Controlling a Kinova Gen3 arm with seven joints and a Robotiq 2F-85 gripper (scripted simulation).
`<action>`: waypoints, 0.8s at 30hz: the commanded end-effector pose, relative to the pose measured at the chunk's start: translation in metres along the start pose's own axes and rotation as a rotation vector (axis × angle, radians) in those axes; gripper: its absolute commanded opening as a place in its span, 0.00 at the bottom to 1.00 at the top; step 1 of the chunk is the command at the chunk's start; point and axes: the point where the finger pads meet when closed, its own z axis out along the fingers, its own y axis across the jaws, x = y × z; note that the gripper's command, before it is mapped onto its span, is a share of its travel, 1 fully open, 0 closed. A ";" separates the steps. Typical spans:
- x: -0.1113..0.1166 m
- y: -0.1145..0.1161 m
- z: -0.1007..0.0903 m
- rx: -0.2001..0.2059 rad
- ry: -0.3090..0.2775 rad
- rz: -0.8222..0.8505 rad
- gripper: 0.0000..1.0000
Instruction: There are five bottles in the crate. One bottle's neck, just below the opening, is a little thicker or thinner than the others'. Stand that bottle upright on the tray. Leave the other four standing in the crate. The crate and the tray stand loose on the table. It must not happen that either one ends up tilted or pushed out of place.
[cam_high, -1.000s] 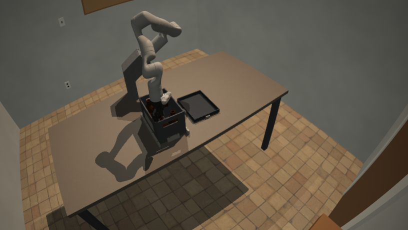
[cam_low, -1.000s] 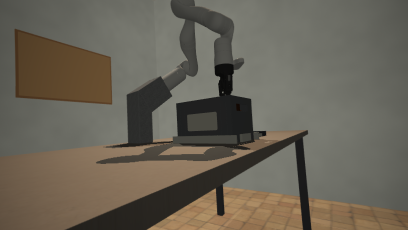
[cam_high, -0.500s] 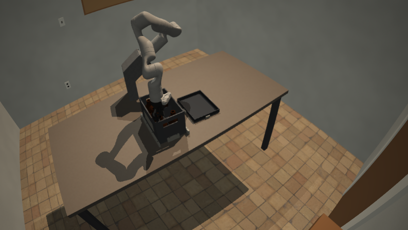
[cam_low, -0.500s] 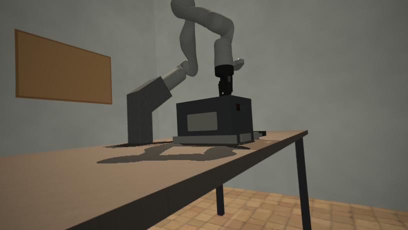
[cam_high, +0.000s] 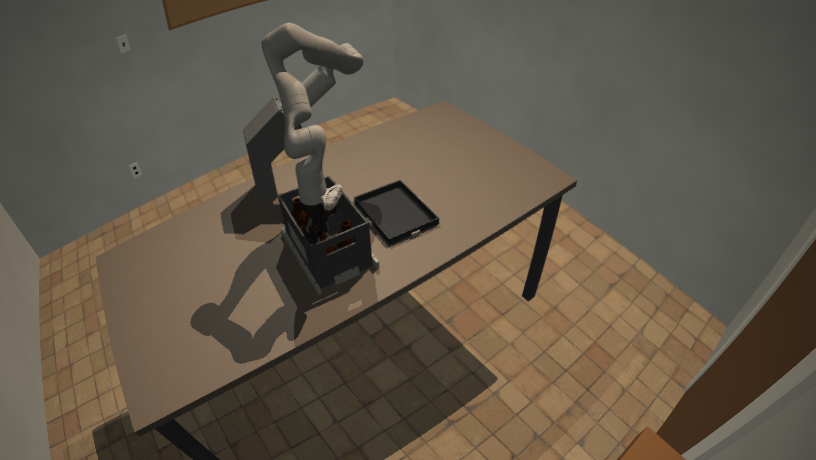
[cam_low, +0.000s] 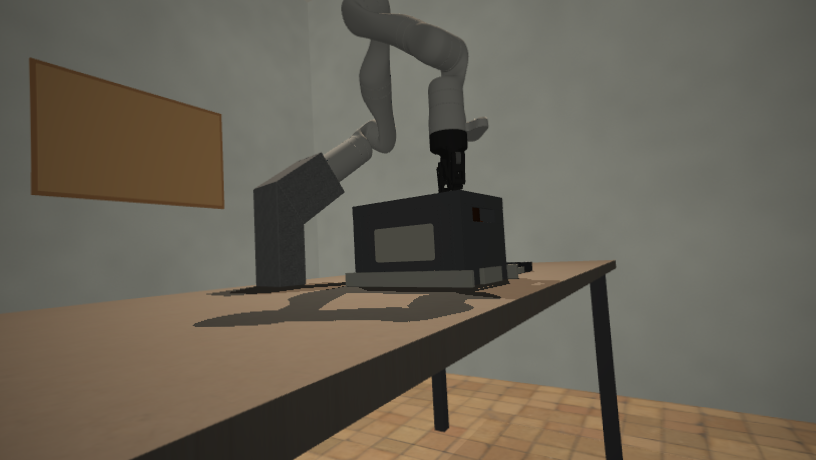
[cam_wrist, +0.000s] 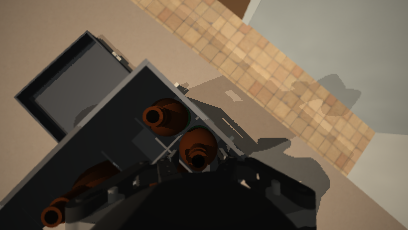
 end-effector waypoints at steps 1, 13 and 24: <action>0.000 0.001 -0.001 -0.002 0.001 0.000 0.64; 0.000 0.001 -0.001 -0.002 0.001 0.000 0.64; 0.000 0.001 -0.001 -0.002 0.001 0.000 0.00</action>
